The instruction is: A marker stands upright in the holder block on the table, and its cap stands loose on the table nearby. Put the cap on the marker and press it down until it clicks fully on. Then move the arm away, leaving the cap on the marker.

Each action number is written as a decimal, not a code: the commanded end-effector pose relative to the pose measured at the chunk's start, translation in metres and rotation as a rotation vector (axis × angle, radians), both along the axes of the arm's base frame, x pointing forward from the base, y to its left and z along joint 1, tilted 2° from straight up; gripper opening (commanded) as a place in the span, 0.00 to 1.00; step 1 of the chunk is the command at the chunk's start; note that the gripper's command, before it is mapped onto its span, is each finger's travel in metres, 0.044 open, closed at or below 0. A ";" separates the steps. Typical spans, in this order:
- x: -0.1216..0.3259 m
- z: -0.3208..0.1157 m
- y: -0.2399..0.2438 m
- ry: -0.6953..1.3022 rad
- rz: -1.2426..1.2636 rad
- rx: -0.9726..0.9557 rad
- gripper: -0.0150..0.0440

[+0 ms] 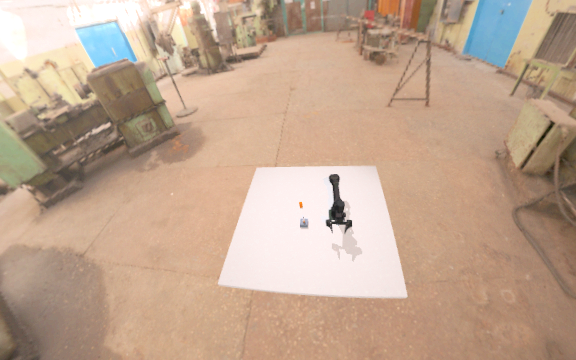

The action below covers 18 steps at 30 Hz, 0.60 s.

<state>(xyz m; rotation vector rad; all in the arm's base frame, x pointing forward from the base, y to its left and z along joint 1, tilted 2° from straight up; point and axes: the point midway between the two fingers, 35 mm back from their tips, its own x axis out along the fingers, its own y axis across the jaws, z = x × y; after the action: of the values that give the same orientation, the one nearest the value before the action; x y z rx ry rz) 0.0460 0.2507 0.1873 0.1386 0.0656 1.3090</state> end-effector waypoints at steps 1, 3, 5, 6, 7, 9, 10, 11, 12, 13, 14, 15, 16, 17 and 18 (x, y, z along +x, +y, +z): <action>0.002 0.000 0.000 -0.008 -0.007 -0.009 0.89; 0.018 -0.001 0.003 -0.070 -0.065 -0.082 0.80; 0.043 -0.002 0.004 -0.155 -0.145 -0.200 0.71; 0.056 -0.003 0.004 -0.193 -0.181 -0.261 0.67; 0.069 -0.004 0.003 -0.228 -0.215 -0.324 0.65; 0.095 -0.007 -0.002 -0.289 -0.273 -0.453 0.65; 0.108 -0.008 -0.006 -0.315 -0.298 -0.520 0.65; 0.121 -0.010 -0.011 -0.338 -0.320 -0.586 0.65; 0.133 -0.011 -0.016 -0.357 -0.338 -0.654 0.65; 0.146 -0.013 -0.022 -0.373 -0.354 -0.721 0.65; 0.158 -0.014 -0.029 -0.386 -0.366 -0.789 0.65; 0.170 -0.016 -0.037 -0.395 -0.374 -0.856 0.65; 0.181 -0.018 -0.046 -0.401 -0.379 -0.922 0.65; 0.192 -0.019 -0.055 -0.404 -0.381 -0.988 0.65; 0.203 -0.021 -0.065 -0.404 -0.379 -1.052 0.65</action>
<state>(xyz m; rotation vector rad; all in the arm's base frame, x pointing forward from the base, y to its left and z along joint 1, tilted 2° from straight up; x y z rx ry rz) 0.2202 0.2101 0.1705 -0.8221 0.2564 0.8144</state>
